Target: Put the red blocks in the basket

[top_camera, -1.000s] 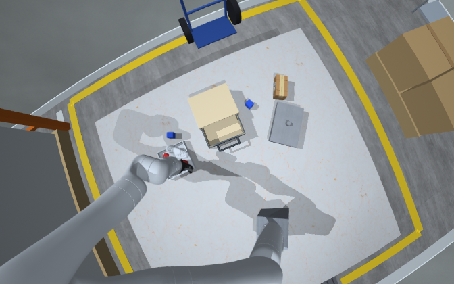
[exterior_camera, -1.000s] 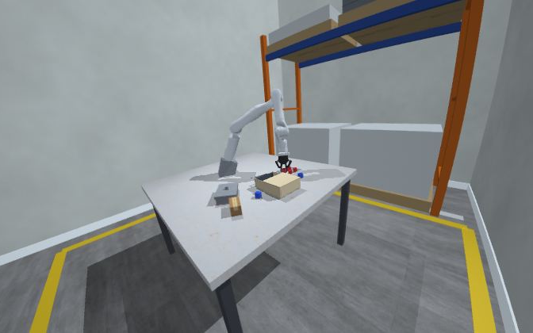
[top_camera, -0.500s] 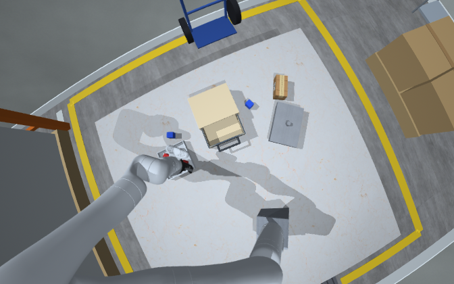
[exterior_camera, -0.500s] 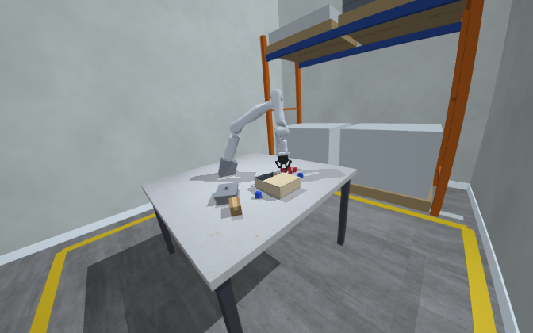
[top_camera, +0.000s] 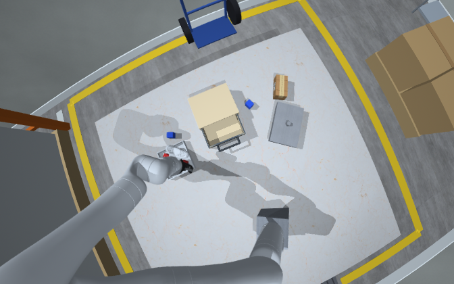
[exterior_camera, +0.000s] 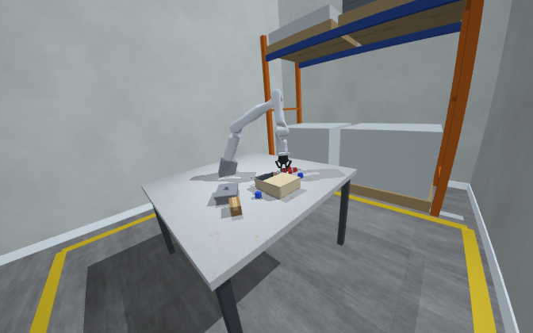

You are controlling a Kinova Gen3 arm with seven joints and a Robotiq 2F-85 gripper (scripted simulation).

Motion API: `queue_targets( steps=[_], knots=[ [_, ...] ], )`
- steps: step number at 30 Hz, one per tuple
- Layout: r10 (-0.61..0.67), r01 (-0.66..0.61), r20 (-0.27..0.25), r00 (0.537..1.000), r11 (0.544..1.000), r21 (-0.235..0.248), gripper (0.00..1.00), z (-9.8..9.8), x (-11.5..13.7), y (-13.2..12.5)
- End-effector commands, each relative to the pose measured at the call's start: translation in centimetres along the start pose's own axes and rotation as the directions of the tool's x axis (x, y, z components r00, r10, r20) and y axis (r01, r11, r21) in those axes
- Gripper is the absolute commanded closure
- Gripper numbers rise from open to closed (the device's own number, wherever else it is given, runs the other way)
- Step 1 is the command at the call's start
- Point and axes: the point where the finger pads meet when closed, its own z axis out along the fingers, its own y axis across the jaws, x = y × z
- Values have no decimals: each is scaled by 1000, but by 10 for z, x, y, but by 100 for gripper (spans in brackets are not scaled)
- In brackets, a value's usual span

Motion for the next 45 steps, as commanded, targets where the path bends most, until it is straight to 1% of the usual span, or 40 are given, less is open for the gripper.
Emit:
queue_targets(
  steps=[1, 4, 5, 45],
  knots=[
    [0, 0, -1, 1000, 1000, 2, 90, -1, 0, -1],
    [0, 0, -1, 1000, 1000, 2, 90, -1, 0, -1],
    [0, 0, -1, 1000, 1000, 2, 47, -1, 0, -1],
    [0, 0, -1, 1000, 1000, 2, 47, -3, 0, -1]
  ],
)
